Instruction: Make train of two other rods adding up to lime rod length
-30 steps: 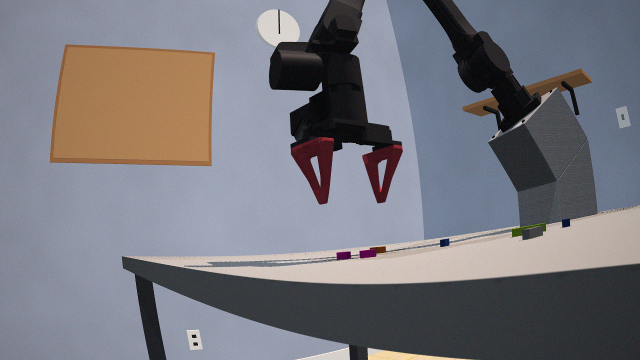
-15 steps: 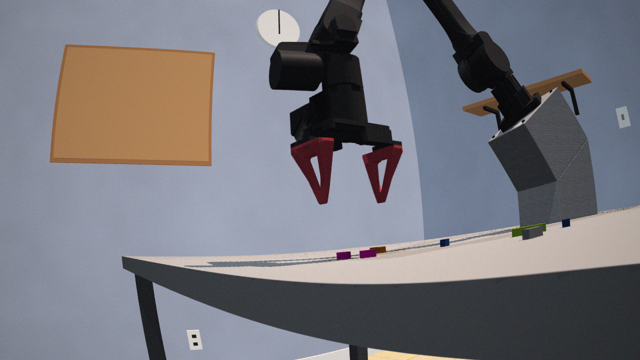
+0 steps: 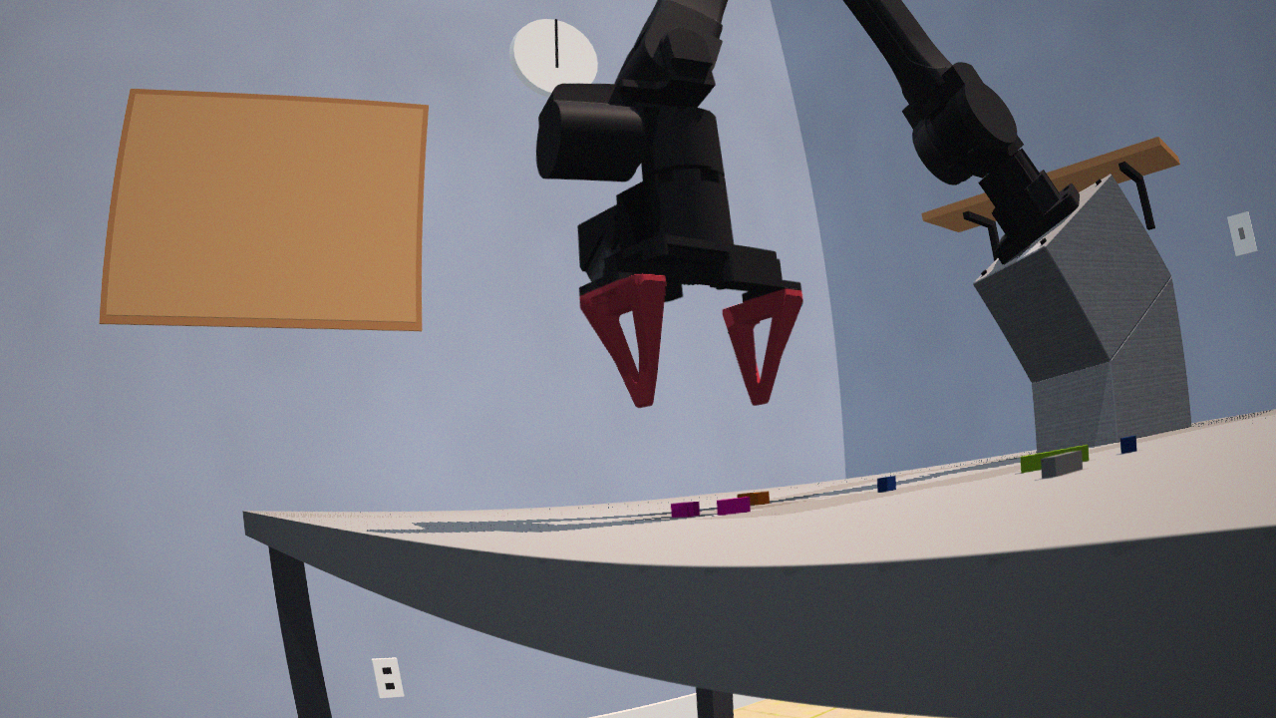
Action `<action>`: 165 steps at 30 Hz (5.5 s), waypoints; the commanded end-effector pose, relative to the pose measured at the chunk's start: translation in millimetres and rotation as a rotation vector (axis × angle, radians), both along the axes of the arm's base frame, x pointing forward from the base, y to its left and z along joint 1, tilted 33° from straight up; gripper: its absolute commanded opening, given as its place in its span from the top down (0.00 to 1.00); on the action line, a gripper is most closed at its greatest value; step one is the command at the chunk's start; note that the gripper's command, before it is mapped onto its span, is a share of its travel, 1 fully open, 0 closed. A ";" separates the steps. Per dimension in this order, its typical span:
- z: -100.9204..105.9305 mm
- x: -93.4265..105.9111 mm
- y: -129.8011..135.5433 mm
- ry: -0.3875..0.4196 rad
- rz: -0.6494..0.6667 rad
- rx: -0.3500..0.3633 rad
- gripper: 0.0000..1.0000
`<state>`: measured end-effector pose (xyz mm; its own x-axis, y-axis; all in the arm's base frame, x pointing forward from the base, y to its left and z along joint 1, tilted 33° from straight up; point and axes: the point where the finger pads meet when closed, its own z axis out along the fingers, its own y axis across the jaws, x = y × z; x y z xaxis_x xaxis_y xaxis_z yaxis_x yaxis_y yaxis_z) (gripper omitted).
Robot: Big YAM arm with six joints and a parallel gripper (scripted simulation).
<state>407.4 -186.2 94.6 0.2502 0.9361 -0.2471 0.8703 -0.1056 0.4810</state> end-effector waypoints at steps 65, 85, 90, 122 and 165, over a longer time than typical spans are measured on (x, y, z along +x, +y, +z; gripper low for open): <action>1.3 42.0 43.5 0.284 0.734 -0.361 0.00; -1.1 55.2 63.2 0.393 1.035 -0.513 0.00; -2.2 57.9 68.6 0.425 1.116 -0.553 0.00; -10.3 69.2 98.2 0.593 1.545 -0.762 0.00; -16.1 85.7 138.1 0.822 2.136 -1.077 0.00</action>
